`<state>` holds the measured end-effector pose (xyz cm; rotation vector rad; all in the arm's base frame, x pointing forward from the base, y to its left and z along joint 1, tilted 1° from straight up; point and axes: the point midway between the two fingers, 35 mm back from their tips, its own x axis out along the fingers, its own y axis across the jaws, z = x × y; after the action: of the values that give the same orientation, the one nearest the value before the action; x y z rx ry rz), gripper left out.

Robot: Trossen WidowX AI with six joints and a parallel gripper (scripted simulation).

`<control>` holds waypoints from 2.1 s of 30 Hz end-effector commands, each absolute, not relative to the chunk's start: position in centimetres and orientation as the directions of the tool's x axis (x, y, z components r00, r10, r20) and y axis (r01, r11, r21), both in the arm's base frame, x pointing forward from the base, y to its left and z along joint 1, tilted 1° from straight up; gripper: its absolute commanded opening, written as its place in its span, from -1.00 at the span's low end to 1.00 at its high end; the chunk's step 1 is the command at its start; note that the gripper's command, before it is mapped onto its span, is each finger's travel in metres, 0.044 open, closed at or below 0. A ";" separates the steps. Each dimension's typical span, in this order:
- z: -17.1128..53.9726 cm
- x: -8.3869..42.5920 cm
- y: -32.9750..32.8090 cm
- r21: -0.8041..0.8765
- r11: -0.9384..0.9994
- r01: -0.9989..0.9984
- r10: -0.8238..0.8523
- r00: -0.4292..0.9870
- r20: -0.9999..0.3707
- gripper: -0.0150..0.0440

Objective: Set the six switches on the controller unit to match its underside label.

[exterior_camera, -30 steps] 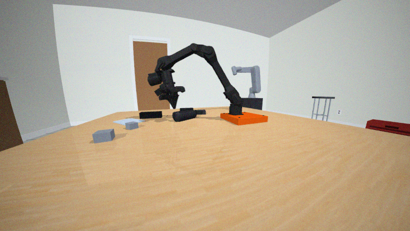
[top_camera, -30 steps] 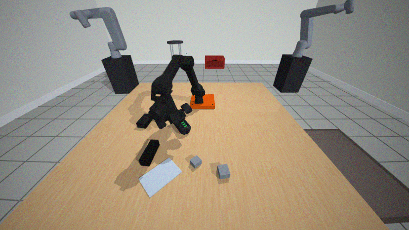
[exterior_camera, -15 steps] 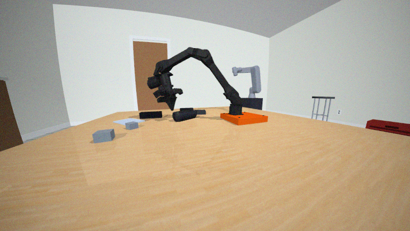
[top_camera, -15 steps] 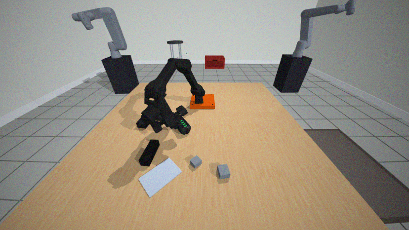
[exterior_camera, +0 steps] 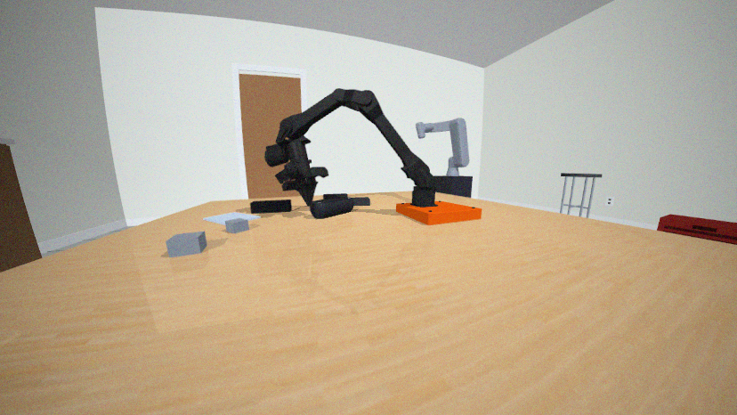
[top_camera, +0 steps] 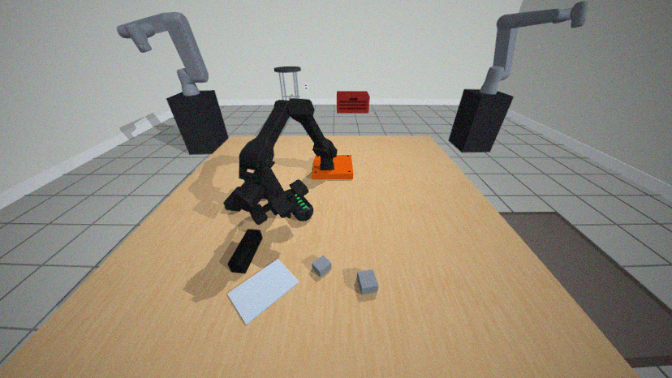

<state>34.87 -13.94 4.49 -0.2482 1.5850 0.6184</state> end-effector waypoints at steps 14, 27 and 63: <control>2.0 34.6 -13.8 0.252 0.823 -0.509 0.213 -0.134 -0.968 -0.49; 2.0 34.4 -13.4 0.252 0.823 -0.509 0.213 -0.134 -0.968 -0.49; 1.9 33.3 -11.6 0.254 0.823 -0.509 0.215 -0.135 -0.967 -0.49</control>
<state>33.84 -12.37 1.88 -0.2501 1.5836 0.6222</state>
